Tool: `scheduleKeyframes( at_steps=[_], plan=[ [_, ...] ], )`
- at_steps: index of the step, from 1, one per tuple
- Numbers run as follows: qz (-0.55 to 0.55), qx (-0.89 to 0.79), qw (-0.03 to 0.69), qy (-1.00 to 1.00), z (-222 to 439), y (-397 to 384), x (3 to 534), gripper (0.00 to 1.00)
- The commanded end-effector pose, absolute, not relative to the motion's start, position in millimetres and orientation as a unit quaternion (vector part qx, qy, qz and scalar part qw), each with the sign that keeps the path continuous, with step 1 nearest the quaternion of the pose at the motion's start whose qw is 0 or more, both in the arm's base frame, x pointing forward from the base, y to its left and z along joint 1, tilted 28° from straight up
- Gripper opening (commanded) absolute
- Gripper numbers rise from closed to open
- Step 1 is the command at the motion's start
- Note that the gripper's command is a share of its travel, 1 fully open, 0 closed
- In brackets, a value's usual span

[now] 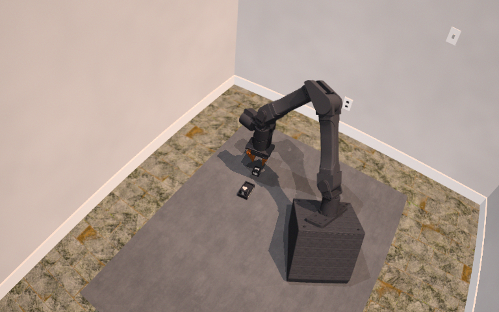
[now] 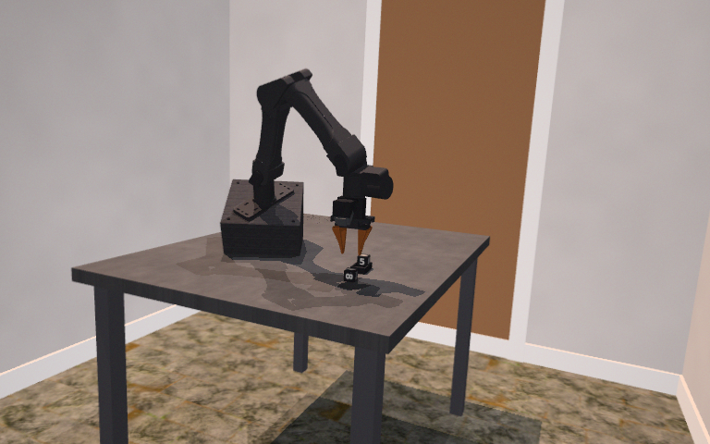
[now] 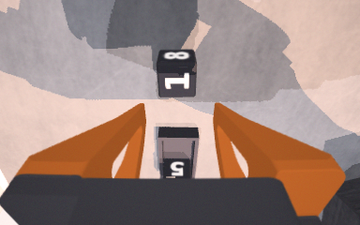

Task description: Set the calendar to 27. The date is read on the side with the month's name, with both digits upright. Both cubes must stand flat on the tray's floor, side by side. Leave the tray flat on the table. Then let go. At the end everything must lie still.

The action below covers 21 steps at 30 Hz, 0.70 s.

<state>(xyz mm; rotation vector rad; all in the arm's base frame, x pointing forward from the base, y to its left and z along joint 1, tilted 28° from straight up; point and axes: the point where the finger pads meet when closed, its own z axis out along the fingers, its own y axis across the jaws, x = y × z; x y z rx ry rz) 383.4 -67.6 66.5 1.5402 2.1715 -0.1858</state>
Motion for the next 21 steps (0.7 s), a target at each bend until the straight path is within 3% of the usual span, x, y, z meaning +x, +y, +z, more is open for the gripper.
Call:
scheduleKeyframes(
  at_steps=[1,21],
  plan=[
    [-0.064,0.558,0.24,0.792,67,-67,387,0.45],
    [-0.064,0.557,0.24,0.792,46,-76,395,0.45]
  ],
)
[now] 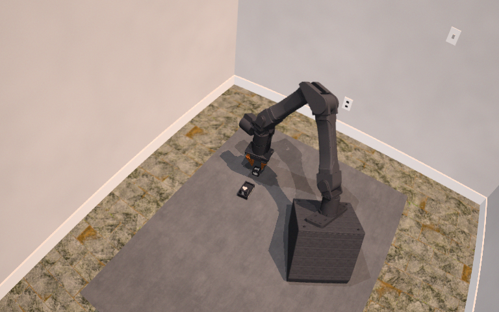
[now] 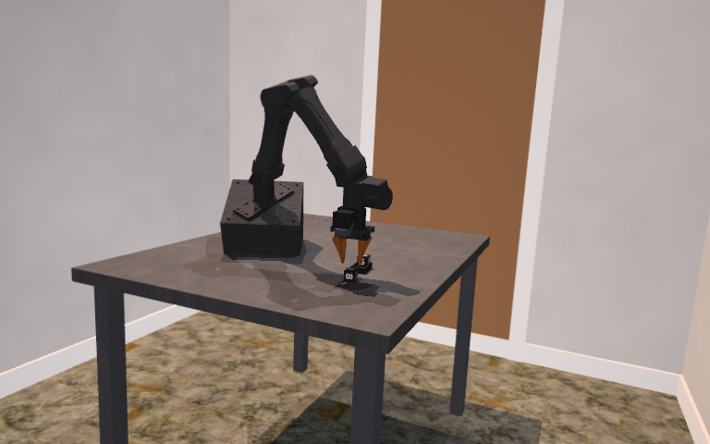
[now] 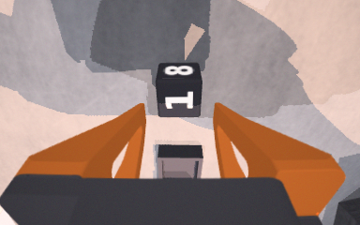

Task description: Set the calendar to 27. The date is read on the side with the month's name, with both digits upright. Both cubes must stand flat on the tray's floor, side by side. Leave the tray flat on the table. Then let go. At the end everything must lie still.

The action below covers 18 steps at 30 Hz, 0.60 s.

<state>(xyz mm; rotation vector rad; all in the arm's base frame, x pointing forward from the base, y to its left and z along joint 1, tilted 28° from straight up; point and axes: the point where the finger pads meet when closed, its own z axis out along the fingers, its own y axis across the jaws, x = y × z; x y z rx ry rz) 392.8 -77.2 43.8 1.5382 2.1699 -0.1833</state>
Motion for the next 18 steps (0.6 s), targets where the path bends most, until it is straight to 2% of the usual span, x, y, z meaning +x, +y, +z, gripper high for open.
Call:
scheduleKeyframes(
  at_steps=[1,18],
  plan=[
    [-0.064,0.557,0.24,0.792,45.1,-76.7,395.3,0.45],
    [-0.064,0.557,0.24,0.792,42.5,-77.8,396.3,0.45]
  ],
)
